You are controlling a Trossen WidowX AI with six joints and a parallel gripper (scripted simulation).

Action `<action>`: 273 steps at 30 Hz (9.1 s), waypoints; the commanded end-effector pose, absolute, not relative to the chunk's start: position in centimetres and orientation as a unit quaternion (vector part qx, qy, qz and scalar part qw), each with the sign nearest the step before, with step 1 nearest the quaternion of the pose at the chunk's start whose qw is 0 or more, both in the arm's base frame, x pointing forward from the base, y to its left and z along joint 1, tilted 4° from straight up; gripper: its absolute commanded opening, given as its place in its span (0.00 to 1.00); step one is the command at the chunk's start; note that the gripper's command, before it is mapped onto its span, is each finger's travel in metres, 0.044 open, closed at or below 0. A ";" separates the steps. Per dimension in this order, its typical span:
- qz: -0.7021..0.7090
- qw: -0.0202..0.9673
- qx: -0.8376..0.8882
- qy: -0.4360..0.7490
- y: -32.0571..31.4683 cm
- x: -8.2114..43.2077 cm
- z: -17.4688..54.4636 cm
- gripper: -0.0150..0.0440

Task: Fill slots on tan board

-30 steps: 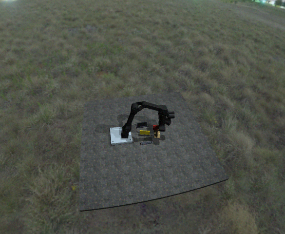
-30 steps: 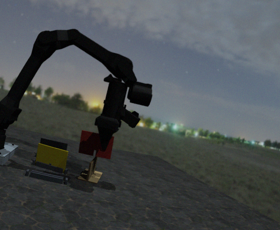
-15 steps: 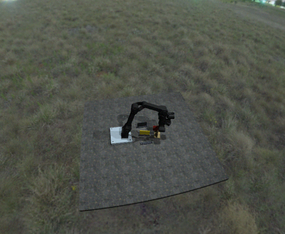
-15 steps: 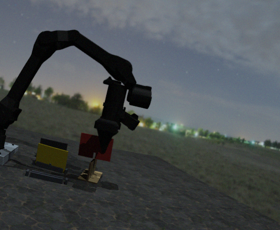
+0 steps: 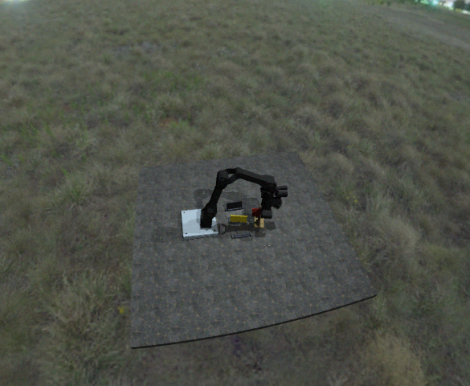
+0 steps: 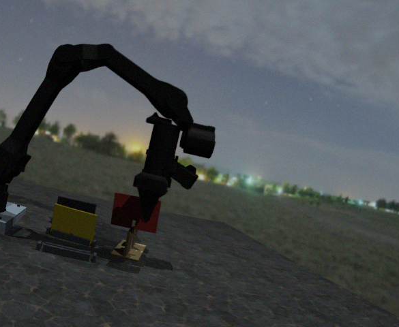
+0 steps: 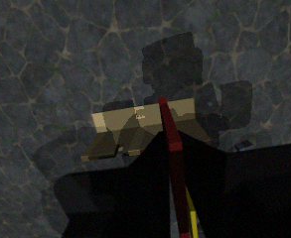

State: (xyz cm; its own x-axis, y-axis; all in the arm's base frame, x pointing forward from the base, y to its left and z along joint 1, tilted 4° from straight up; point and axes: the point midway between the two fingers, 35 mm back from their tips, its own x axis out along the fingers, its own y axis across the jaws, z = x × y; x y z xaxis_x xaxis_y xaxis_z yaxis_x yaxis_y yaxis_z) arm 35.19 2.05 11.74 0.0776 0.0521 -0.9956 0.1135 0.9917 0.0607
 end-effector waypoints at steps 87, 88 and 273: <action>-0.024 0.730 0.062 0.681 2.1 35.4 9.0 0.25; -0.024 0.730 0.062 0.681 2.1 35.4 8.9 0.25; 0.081 0.725 -0.042 0.682 13.3 14.9 6.4 0.25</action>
State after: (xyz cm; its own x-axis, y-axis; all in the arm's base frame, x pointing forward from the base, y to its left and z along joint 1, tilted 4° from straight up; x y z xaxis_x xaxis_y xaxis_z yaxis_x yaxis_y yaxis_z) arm 14.89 13.25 5.63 0.0536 0.0565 -0.9970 -0.1716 0.9841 0.0465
